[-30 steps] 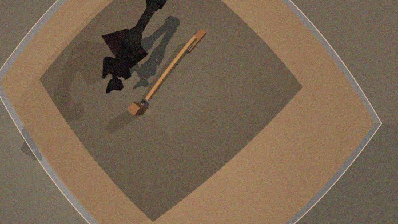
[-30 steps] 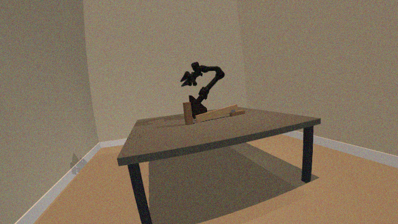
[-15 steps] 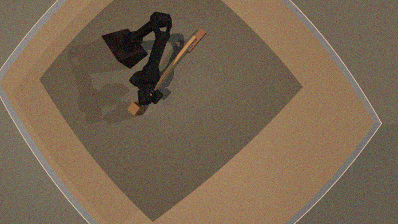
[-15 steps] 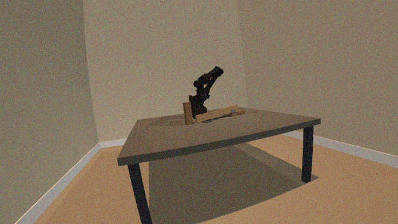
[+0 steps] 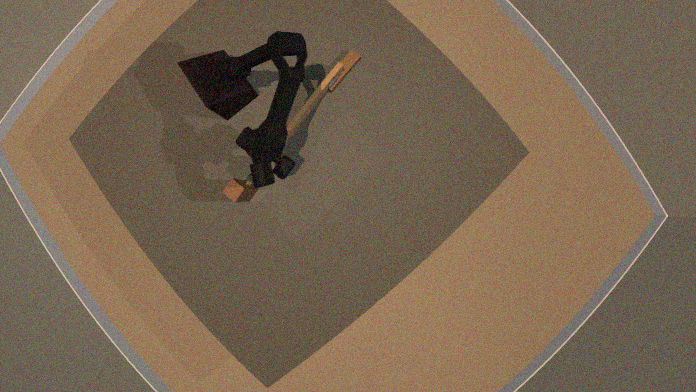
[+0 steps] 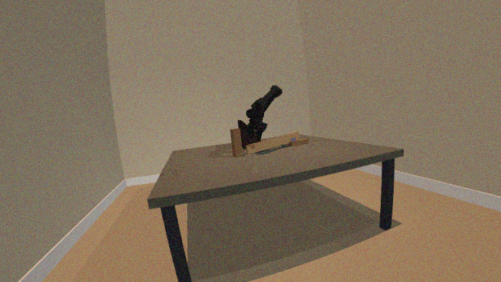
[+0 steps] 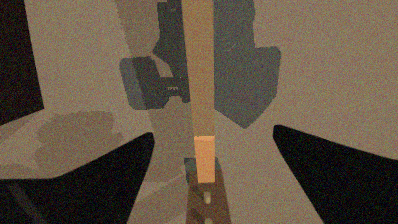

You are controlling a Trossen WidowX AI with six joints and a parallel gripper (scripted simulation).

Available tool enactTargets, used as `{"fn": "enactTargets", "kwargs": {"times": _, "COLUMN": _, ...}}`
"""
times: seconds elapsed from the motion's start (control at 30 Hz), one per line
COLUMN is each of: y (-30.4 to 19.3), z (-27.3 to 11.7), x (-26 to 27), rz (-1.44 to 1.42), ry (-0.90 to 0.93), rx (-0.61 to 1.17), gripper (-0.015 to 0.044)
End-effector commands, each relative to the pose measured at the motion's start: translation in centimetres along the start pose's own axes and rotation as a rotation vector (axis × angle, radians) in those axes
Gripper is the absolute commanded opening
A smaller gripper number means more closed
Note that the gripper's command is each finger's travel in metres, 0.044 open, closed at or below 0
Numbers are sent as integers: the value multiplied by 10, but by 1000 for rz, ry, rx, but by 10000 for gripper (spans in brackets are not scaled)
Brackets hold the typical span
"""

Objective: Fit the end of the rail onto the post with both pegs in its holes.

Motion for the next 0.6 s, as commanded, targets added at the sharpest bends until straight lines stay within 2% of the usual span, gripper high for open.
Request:
{"fn": "enactTargets", "kwargs": {"times": 0.0, "y": 0, "z": 9, "x": 3, "rz": 14, "ry": 10, "rx": -11, "gripper": 440}}
{"fn": "enactTargets", "kwargs": {"times": 0.57, "y": 1, "z": 37, "x": 3, "rz": 14, "ry": 10, "rx": -11, "gripper": 440}}
Point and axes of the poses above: the point midway between the two fingers, 35 mm back from their tips, its own z axis out along the fingers, its own x axis across the jaws, y = z × x, the point moved 6 cm from there along -z, back along the fingers, and after that the axes turned 6 degrees about z, right-handed, at the moved point
